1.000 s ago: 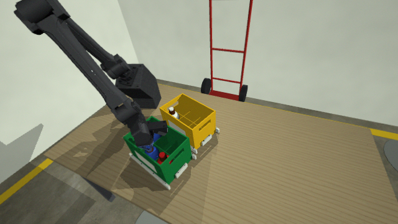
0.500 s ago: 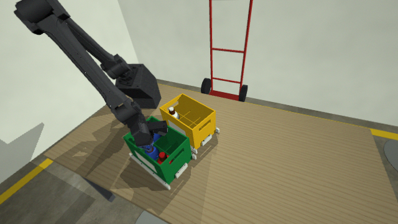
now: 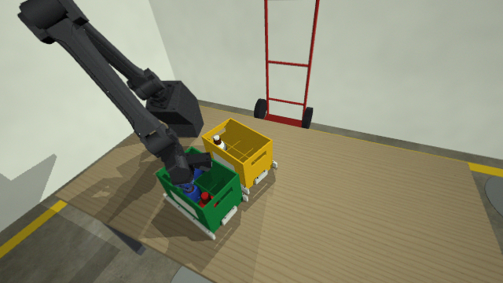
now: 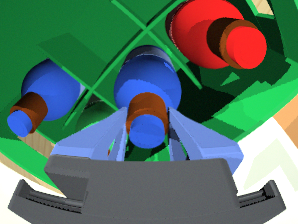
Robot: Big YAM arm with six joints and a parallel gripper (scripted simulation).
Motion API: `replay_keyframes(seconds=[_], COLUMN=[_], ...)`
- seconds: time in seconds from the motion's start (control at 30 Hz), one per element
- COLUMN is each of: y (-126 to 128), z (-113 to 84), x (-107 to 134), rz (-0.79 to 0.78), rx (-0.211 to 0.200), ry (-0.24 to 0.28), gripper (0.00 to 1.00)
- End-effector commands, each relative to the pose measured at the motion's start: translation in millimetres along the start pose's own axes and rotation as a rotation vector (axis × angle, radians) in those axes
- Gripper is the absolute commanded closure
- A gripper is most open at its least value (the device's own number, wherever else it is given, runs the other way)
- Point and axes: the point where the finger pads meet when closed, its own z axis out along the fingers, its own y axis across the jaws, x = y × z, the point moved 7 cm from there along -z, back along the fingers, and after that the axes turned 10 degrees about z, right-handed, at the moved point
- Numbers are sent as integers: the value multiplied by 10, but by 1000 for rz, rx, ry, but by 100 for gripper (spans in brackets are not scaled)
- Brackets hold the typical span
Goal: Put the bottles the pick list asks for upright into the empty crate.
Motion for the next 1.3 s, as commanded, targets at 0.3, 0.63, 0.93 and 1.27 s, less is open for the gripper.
replay_keyframes(seconds=[0.3, 0.63, 0.93, 1.27], y=[-31, -84, -150, -154], z=[-225, -414, -564, -721], x=[-39, -56, -78, -77], rz=[4, 8, 14, 15], rx=[13, 22, 34, 35], ry=[-11, -16, -23, -24], gripper=[100, 100, 100, 100])
